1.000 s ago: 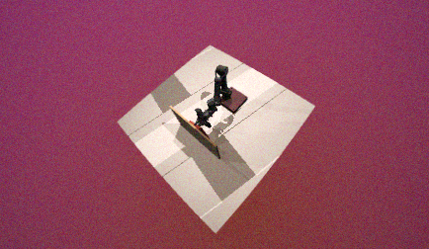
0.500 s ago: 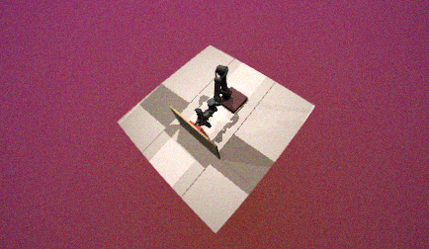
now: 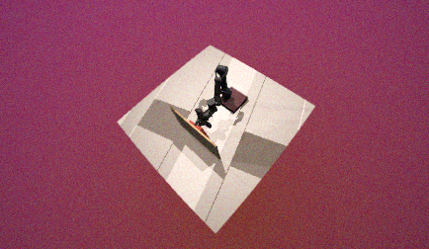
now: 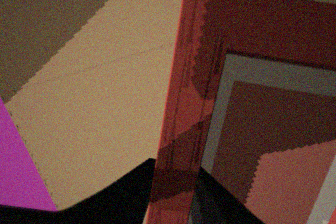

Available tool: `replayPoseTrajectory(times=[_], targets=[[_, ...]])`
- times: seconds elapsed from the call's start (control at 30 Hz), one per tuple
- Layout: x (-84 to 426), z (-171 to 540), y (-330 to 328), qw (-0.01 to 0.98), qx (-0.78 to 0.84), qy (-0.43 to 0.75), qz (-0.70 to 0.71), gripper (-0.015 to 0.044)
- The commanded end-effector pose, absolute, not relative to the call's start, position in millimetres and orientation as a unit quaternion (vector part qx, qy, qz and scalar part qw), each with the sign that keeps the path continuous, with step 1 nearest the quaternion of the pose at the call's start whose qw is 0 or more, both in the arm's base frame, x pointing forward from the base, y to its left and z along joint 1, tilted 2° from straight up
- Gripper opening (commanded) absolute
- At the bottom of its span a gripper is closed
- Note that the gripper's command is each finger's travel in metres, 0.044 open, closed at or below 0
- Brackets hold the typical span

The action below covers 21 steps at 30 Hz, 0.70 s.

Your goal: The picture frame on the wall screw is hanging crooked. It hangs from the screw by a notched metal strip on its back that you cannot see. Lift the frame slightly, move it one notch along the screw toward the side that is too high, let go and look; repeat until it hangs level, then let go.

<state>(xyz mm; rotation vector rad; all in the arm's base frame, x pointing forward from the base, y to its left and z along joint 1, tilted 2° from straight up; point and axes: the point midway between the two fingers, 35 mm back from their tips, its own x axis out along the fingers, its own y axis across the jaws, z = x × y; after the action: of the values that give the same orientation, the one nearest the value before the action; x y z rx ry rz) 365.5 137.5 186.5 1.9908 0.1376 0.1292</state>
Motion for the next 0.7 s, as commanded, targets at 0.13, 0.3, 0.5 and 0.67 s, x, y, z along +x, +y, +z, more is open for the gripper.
replayPoseTrajectory(times=[0.13, 0.3, 0.5, 0.67], targets=[[365.7, 190.1, 137.9, 0.538, 0.839, 0.054, 0.058, 0.0], [365.4, 190.9, 139.5, 0.538, 0.839, 0.054, 0.058, 0.0], [365.0, 191.4, 142.4, 0.538, 0.84, 0.054, 0.057, 0.0], [364.8, 190.6, 143.3, 0.538, 0.84, 0.054, 0.057, 0.0]])
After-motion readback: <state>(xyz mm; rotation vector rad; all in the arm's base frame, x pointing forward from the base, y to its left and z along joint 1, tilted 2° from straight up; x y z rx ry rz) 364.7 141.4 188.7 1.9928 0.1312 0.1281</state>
